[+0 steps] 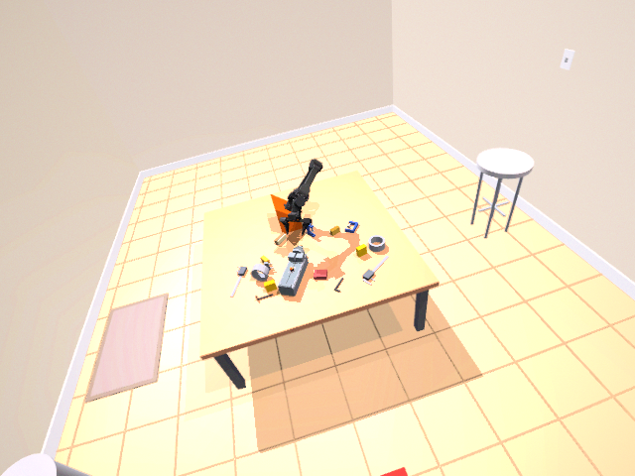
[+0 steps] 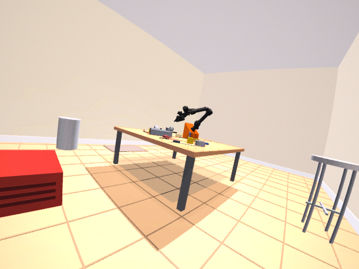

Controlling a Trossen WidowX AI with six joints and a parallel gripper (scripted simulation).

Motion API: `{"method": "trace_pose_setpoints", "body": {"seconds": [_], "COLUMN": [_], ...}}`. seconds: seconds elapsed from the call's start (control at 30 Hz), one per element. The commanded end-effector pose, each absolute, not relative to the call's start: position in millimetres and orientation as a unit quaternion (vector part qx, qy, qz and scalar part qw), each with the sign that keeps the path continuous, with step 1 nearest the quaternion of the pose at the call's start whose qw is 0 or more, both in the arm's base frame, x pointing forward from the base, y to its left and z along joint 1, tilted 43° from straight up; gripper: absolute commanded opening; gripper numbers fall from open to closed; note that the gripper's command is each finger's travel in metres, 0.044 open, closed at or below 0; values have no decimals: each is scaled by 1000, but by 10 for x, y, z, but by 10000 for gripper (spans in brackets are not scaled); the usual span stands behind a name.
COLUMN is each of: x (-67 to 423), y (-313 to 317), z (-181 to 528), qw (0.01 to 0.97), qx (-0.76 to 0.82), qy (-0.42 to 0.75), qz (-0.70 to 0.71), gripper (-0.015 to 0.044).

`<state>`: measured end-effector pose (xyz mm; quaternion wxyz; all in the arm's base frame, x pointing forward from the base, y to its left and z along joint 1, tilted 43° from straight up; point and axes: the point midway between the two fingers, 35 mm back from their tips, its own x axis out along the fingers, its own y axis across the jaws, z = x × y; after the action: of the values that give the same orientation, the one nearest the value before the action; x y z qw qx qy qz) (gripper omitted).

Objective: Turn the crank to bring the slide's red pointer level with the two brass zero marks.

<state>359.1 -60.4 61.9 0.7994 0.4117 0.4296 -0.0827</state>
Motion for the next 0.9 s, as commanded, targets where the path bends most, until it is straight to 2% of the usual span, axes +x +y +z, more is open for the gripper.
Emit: {"method": "trace_pose_setpoints", "body": {"seconds": [0.0, 0.47, 0.87], "x": [3583, 3553, 3556], "y": [-504, 47, 154], "z": [514, -71, -187], "qw": [797, 797, 796], "qx": [413, 415, 415], "qy": [432, 432, 432], "qz": [-85, -86, -86], "gripper": [440, 440, 440]}}
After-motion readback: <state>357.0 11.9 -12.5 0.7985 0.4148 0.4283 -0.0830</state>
